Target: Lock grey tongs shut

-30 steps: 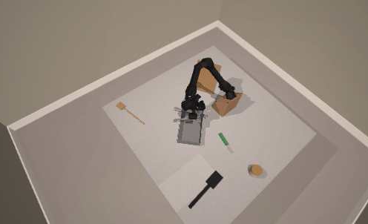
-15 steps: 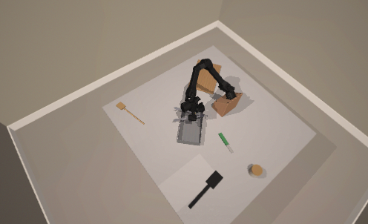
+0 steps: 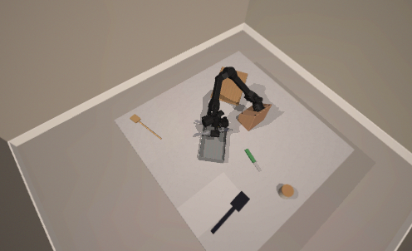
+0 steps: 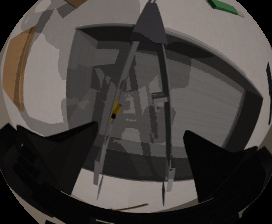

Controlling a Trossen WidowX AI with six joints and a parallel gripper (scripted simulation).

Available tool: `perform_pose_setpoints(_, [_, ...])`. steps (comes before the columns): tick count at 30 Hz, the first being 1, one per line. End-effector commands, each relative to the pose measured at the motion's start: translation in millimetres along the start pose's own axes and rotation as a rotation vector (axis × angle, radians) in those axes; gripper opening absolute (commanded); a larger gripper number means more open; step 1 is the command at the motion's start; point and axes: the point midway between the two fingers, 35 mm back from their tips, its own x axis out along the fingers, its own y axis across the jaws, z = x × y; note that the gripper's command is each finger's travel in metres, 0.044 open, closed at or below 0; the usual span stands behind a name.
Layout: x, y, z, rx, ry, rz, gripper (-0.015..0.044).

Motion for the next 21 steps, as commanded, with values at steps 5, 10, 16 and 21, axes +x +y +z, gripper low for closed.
perform_pose_setpoints(5, [15.9,2.4,4.5,-0.012,-0.007,0.005,0.044])
perform_pose_setpoints(10, [23.8,3.6,5.1,-0.012,-0.006,0.006,0.044])
perform_pose_setpoints(16, [22.1,3.2,1.7,-0.001,0.001,0.006,0.0414])
perform_pose_setpoints(21, [22.1,3.2,1.7,-0.001,0.001,0.006,0.0302])
